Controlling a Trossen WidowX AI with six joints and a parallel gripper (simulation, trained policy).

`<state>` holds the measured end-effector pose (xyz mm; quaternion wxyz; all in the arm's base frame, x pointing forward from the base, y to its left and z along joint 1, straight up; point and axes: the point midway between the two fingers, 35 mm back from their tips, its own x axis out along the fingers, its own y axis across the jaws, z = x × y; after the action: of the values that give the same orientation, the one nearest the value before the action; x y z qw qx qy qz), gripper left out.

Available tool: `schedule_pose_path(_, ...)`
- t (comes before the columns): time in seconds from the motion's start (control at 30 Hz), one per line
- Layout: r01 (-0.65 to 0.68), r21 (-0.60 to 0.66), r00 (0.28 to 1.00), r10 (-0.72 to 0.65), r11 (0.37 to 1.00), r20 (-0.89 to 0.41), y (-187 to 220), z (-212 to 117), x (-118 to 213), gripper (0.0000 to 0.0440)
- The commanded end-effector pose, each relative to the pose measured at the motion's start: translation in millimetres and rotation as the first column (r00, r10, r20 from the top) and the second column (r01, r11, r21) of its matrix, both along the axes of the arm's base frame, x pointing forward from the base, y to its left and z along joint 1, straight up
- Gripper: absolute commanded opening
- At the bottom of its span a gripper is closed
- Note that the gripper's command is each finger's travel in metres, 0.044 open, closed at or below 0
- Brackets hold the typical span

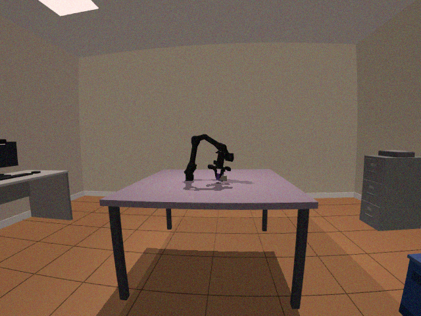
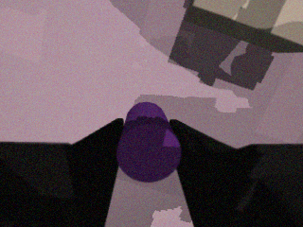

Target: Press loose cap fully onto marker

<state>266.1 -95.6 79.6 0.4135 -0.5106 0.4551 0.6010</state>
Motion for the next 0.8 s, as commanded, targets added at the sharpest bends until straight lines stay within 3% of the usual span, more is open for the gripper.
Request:
schedule_pose_path(0.0, -0.027, -0.028, 0.998, 0.029, 0.999, 0.058, -1.4, 16.4, 9.5, 0.0111)
schedule_pose_path(0.77, -0.1, -0.032, 0.98, 0.104, 0.994, 0.17, 40.0, 66.5, 35.5, 0.0083)
